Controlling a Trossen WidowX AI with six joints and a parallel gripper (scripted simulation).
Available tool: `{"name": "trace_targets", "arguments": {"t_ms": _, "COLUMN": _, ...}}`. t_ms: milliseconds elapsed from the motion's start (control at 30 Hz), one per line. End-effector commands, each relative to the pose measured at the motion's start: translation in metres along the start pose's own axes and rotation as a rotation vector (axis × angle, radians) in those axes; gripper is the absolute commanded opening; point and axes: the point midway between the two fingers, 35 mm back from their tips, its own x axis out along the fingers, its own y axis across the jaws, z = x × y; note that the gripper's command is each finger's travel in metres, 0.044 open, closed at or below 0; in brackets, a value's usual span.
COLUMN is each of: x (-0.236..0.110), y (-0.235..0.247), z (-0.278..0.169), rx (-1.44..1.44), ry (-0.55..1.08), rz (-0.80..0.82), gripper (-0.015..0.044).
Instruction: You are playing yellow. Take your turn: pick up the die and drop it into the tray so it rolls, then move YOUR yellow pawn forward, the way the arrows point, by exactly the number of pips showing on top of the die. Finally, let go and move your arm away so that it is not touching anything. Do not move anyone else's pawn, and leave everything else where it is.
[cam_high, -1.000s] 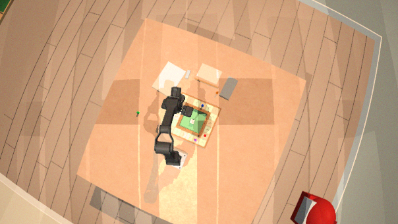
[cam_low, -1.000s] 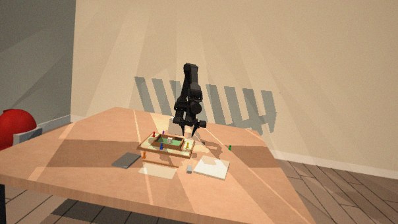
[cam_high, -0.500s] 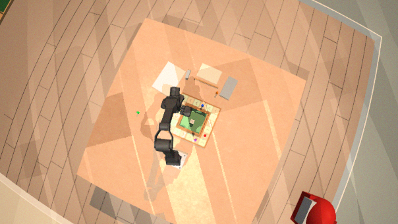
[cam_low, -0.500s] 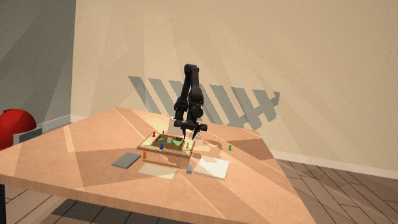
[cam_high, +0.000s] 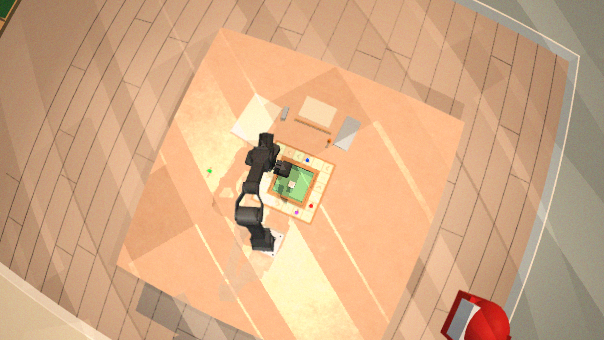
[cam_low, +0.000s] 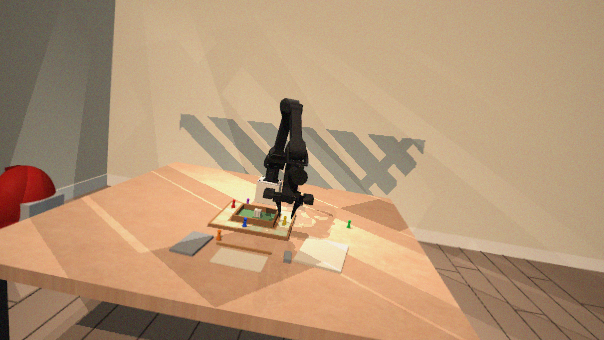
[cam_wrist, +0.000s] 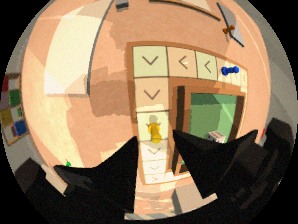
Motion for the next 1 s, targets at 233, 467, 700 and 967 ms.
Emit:
{"name": "trace_targets", "arguments": {"t_ms": 233, "x": 0.017, "y": -0.001, "z": -0.002, "rx": 0.005, "ry": 0.003, "rz": -0.003, "gripper": 0.0200}}
{"name": "trace_targets", "arguments": {"t_ms": 467, "x": 0.018, "y": -0.001, "z": -0.002, "rx": 0.005, "ry": 0.003, "rz": -0.003, "gripper": 0.0069}}
{"name": "trace_targets", "arguments": {"t_ms": 700, "x": 0.018, "y": -0.001, "z": -0.002, "rx": 0.005, "ry": 0.003, "rz": -0.003, "gripper": 0.0022}}
{"name": "trace_targets", "arguments": {"t_ms": 967, "x": 0.000, "y": 0.001, "z": 0.002, "rx": 0.005, "ry": 0.003, "rz": -0.003, "gripper": 0.0000}}
